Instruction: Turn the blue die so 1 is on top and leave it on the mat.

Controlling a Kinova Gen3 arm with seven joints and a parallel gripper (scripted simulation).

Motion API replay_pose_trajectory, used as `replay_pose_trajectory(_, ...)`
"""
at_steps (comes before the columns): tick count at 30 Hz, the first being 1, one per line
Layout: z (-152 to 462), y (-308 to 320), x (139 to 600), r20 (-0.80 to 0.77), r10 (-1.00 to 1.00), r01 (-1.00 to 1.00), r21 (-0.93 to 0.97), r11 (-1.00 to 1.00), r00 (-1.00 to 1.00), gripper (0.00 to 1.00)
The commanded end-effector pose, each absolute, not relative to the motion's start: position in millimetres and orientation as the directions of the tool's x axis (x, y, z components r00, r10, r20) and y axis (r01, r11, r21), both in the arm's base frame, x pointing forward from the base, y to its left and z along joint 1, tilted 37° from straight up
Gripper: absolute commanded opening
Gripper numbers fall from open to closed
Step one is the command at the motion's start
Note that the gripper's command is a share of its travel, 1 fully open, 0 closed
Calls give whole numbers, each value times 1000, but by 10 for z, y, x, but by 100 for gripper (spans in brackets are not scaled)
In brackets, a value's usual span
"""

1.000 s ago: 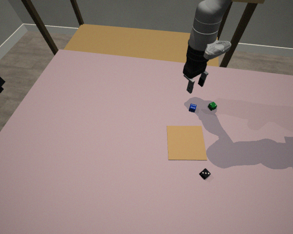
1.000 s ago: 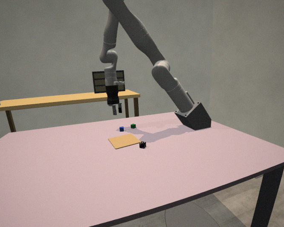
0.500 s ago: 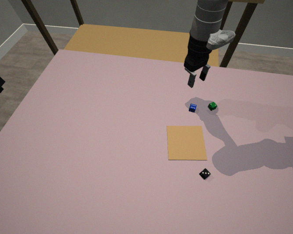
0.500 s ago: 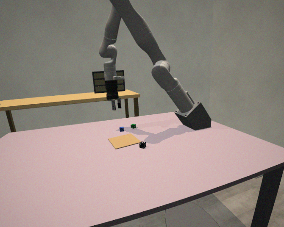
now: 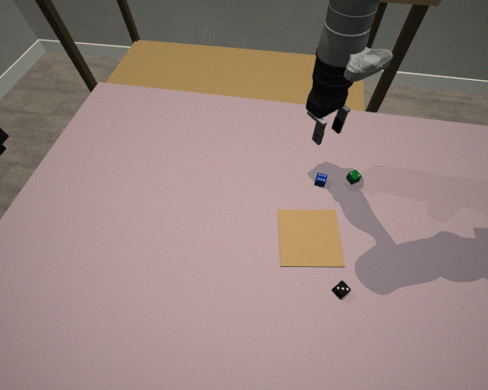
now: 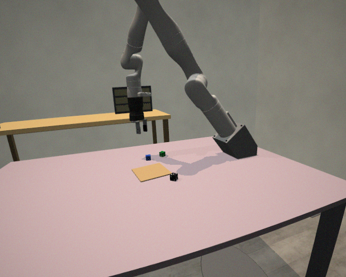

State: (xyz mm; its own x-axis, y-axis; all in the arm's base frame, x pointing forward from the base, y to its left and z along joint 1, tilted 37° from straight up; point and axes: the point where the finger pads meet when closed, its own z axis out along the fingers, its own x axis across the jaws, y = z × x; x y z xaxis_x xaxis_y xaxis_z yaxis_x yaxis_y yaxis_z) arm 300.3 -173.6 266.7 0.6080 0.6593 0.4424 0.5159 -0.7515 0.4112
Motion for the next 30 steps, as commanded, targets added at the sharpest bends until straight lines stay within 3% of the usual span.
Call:
replay_pose_trajectory(1,2672,-1729,3002,442,660,515,413,-751,607,100)
replay_pose_trajectory(30,2618,-1233,2950,442,660,515,413,-751,607,100)
